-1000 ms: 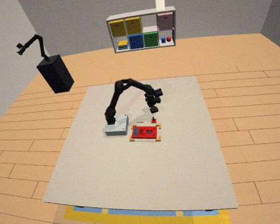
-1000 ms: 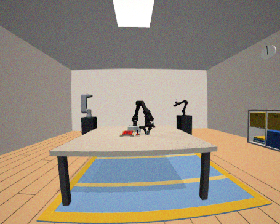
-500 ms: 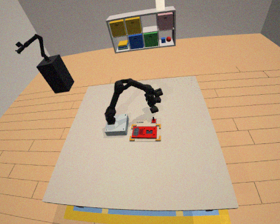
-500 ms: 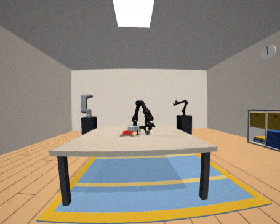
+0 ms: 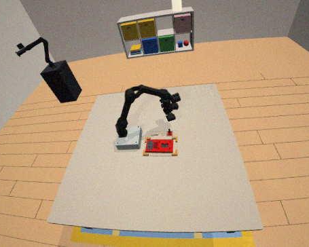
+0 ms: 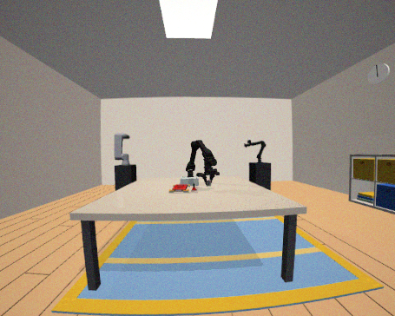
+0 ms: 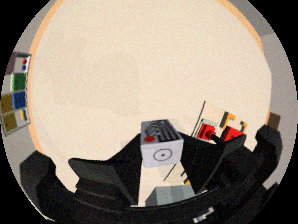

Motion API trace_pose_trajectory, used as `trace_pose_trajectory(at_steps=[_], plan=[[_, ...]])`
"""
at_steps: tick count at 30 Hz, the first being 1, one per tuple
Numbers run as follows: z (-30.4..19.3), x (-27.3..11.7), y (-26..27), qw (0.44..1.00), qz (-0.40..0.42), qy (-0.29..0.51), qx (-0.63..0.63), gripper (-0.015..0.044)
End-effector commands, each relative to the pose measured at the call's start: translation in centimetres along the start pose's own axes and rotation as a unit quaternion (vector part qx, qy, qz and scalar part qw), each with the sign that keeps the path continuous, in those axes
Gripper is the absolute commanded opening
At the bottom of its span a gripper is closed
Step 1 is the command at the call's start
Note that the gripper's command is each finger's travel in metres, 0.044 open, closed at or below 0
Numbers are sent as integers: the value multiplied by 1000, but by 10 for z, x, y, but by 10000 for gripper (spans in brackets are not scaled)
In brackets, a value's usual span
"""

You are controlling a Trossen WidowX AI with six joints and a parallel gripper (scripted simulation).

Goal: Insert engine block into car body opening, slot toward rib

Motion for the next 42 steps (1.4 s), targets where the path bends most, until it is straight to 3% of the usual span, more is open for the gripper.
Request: trace_pose_trajectory(at_steps=[1, 26, 34, 42], plan=[[3, -16, 0, 1000, -1, -5, -3, 0], [0, -94, -4, 1000, -9, 12, -9, 0], [-1, -67, -3, 1000, -9, 12, -9, 0], [-5, -69, -3, 1000, -9, -5, -9, 0]])
Point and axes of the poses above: the point midway between the two fingers, 35 mm back from their tips, its own x axis out along the fingers, its own y axis across the jaws, z = x × y, the point moved 5 cm from there along -x, back along the fingers, and after that the axes turned 1 degree about x, right-handed, at the moved point
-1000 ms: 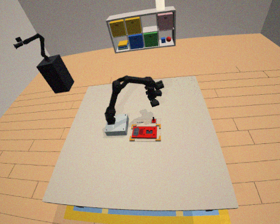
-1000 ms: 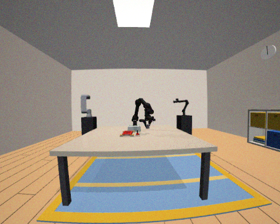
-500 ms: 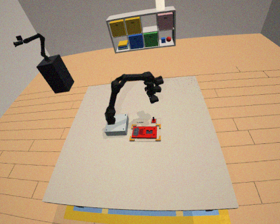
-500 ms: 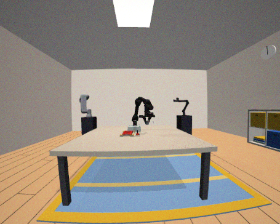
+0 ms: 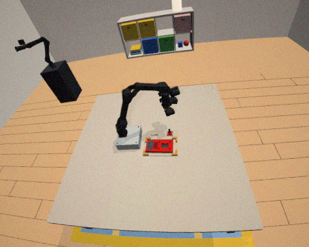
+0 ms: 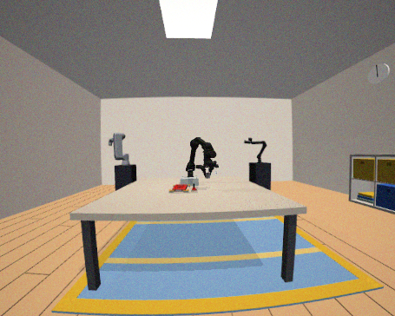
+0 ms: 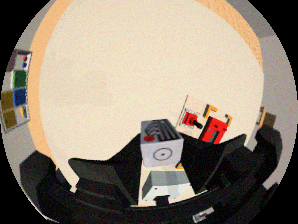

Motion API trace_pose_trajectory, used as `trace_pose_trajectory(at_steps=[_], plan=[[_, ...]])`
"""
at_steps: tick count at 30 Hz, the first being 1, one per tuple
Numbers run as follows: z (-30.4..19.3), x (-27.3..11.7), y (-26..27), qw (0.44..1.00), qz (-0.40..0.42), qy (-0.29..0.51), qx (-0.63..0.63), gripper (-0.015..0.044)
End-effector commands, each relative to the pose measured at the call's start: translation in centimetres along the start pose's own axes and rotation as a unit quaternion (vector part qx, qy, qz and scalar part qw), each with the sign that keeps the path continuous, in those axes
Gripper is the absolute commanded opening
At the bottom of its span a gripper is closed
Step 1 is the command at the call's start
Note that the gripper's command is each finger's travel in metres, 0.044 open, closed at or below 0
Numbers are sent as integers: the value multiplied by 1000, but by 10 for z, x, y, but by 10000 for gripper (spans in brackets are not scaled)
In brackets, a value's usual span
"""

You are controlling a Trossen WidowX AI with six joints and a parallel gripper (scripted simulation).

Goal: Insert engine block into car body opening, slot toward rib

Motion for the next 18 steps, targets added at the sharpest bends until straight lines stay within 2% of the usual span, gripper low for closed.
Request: trace_pose_trajectory(at_steps=[1, 6, 18], plan=[[-2, -5, 0, 1000, -1, -18, 0, 0], [-10, -4, 0, 998, 0, -67, -1, 0], [-38, 10, 0, 965, 3, -262, -2, 0]])
Point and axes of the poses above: the point midway between the two fingers, 35 mm back from their tips, its own x axis out along the fingers, its own y axis across the jaws, z = x × y, the point moved 5 cm from there along -x, back along the fingers, and after that the axes turned 1 degree about x, right-handed, at the moved point
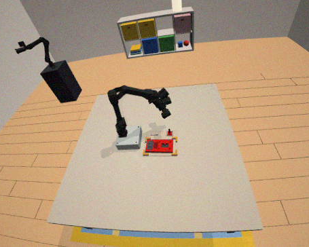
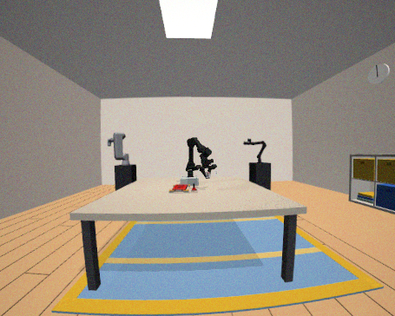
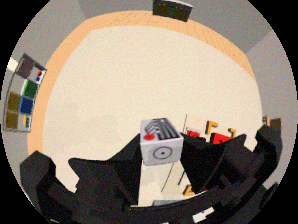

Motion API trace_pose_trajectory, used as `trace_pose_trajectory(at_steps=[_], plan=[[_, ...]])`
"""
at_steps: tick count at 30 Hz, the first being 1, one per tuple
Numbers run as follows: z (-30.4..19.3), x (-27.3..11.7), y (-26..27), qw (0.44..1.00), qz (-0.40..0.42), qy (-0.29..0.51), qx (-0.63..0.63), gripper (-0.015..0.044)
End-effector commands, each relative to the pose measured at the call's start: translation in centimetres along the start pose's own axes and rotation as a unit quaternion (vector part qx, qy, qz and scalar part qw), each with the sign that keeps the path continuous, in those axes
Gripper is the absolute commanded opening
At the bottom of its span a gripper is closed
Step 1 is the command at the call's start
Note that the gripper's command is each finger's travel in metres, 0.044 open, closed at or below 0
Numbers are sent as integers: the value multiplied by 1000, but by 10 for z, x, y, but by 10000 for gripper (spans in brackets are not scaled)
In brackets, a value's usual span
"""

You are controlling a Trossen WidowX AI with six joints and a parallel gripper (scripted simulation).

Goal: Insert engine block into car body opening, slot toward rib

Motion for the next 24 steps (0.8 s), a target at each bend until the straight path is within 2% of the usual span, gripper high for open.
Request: trace_pose_trajectory(at_steps=[1, 6, 24], plan=[[-9, -2, 0, 998, 0, -69, -1, 0], [-24, -2, -1, 990, 1, -142, 0, 0], [-42, 36, -1, 990, 1, -144, 0, 0]])
Point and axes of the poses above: the point midway between the two fingers, 35 mm back from their tips, its own x axis out along the fingers, its own y axis across the jaws, z = x × y, the point moved 5 cm from there along -x, back along the fingers, and after that the axes turned 1 degree about x, right-handed, at the moved point
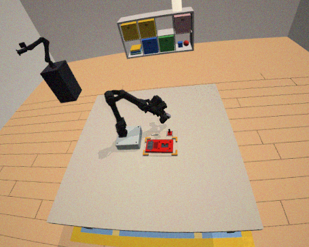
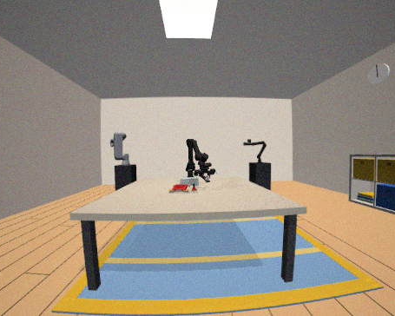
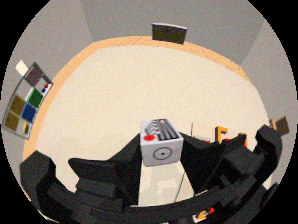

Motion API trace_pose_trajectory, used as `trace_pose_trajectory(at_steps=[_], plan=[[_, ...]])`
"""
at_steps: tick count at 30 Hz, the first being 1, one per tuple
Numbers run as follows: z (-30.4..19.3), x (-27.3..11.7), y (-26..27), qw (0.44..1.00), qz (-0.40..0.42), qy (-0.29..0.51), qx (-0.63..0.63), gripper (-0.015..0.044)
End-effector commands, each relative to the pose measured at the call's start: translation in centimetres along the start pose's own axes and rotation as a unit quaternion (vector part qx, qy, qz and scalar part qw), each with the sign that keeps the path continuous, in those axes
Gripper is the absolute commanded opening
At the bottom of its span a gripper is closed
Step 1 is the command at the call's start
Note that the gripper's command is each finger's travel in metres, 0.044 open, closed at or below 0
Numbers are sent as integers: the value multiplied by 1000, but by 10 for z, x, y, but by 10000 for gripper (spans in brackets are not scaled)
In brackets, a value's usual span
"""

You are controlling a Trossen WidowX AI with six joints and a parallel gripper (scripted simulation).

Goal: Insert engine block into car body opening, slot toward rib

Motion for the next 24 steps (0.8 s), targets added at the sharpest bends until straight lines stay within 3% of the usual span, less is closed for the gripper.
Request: trace_pose_trajectory(at_steps=[1, 24], plan=[[-5, 6, -1, 1000, -2, 0, -2, 0], [-37, 40, -1, 1000, -2, 1, -2, 0]])
Point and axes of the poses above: the point midway between the two fingers, 35 mm back from their tips, its own x axis out along the fingers, its own y axis across the jaws, z = x × y, the point moved 5 cm from there along -x, back along the fingers, and after that the axes turned 1 degree about x, right-handed, at the moved point
